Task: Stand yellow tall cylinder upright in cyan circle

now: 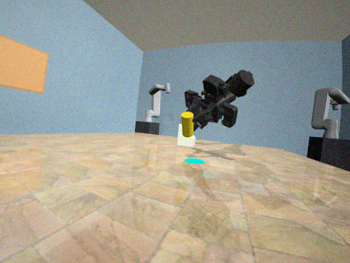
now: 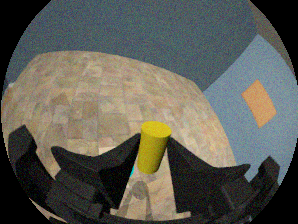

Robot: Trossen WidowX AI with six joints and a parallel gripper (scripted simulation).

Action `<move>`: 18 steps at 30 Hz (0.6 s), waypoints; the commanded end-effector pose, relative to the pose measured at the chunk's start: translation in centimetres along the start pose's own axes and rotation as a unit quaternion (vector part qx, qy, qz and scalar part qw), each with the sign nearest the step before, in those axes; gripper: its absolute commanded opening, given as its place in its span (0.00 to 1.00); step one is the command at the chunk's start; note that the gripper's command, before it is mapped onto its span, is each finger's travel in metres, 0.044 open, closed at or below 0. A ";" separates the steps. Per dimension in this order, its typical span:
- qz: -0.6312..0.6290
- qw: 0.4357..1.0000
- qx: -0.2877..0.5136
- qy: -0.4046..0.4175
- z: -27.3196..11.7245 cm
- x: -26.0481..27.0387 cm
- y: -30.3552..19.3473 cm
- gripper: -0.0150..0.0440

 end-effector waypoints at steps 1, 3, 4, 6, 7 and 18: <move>0.007 1.000 -0.013 -0.001 -0.2 -0.1 -0.3 0.43; 0.010 1.000 -0.020 0.000 -0.3 -0.1 -0.4 0.43; 0.011 1.000 -0.024 0.000 -0.3 -0.1 -0.5 0.43; 0.014 0.999 -0.031 0.001 -0.4 -0.1 -0.6 0.43; 0.015 0.999 -0.034 0.001 -0.4 -0.1 -0.6 0.43; 0.032 0.997 -0.072 0.006 -0.9 -0.1 -1.3 0.43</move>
Point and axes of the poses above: the point midway between the two fingers, 35 mm back from their tips, its own z axis out along the fingers, its own x axis across the jaws, y = z × x, the point moved 10 cm from there along -z, back along the fingers, and after that the axes turned 2 degrees about -z, right-handed, at the moved point
